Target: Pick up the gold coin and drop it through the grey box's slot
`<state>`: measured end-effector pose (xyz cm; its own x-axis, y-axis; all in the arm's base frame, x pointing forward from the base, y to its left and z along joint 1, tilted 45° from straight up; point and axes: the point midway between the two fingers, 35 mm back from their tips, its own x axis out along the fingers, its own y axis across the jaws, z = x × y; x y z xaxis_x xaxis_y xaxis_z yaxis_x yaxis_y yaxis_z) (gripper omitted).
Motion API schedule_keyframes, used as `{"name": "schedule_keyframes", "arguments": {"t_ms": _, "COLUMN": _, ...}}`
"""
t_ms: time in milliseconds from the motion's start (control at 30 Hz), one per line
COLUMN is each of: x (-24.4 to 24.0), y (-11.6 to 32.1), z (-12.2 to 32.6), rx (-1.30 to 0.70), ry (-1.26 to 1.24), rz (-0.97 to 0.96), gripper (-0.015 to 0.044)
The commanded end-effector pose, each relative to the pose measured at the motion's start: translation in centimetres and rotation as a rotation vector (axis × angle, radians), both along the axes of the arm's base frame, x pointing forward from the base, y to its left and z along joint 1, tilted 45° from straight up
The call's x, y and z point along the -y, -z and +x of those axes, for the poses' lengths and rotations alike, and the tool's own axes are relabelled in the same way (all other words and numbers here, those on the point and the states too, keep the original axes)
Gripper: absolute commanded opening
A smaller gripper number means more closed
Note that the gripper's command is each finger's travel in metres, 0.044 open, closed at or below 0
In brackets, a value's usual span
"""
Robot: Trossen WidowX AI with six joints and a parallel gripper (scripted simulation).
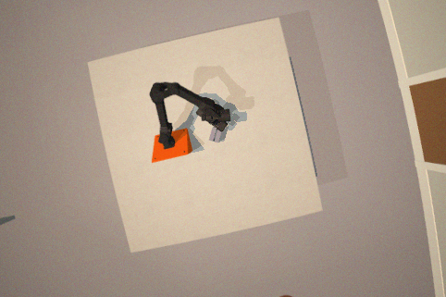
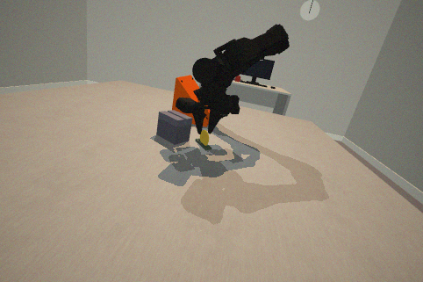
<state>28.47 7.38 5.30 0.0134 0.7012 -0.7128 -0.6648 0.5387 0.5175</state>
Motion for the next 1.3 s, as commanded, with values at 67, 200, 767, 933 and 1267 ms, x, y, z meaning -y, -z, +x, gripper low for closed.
{"name": "schedule_keyframes", "arguments": {"t_ms": 67, "x": -0.7, "y": 0.6, "z": -0.1, "rx": -0.004, "ry": 0.003, "rz": 0.006, "gripper": 0.0161}}
{"name": "schedule_keyframes", "arguments": {"t_ms": 200, "x": -1.1, "y": 1.0, "z": -0.1, "rx": -0.003, "ry": 0.003, "rz": 0.007, "gripper": 0.0161}}
{"name": "schedule_keyframes", "arguments": {"t_ms": 767, "x": -2.1, "y": 1.9, "z": -0.2, "rx": -0.003, "ry": 0.003, "rz": 0.009, "gripper": 0.0}}
{"name": "schedule_keyframes", "arguments": {"t_ms": 933, "x": -2.1, "y": 1.9, "z": -0.2, "rx": -0.003, "ry": 0.003, "rz": 0.009, "gripper": 0.0}}
{"name": "schedule_keyframes", "arguments": {"t_ms": 1267, "x": -0.9, "y": 0.9, "z": 0.1, "rx": -0.003, "ry": 0.004, "rz": 0.004, "gripper": 0.0}}
